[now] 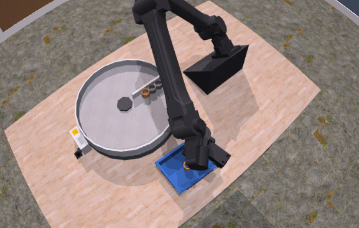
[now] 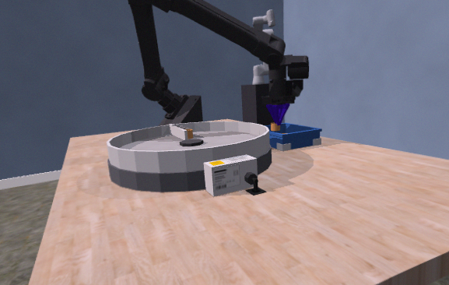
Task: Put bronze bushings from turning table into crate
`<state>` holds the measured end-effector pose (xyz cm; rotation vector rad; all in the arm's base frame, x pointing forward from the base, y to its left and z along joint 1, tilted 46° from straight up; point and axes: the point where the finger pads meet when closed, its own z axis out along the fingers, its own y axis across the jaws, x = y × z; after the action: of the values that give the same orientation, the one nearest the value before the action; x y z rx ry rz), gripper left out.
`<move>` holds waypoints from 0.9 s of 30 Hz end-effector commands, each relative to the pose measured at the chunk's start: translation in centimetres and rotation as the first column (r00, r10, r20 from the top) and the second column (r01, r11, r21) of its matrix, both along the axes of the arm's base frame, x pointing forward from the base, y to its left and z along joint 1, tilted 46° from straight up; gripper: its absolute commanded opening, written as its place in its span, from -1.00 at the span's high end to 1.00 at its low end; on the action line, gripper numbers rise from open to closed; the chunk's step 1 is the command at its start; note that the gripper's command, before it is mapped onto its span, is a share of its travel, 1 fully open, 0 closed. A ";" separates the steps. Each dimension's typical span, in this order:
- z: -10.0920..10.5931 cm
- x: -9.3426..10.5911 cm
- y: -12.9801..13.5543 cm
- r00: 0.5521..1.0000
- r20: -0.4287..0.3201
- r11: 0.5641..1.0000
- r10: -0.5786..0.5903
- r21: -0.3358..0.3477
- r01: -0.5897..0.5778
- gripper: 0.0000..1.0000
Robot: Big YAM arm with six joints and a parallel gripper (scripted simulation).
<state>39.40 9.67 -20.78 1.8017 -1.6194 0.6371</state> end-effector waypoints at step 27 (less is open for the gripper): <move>-1.2 2.2 -0.9 0.999 0.039 1.000 0.009 0.030 -0.010 1.00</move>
<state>39.37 8.05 -22.51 1.8083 -1.6168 0.6366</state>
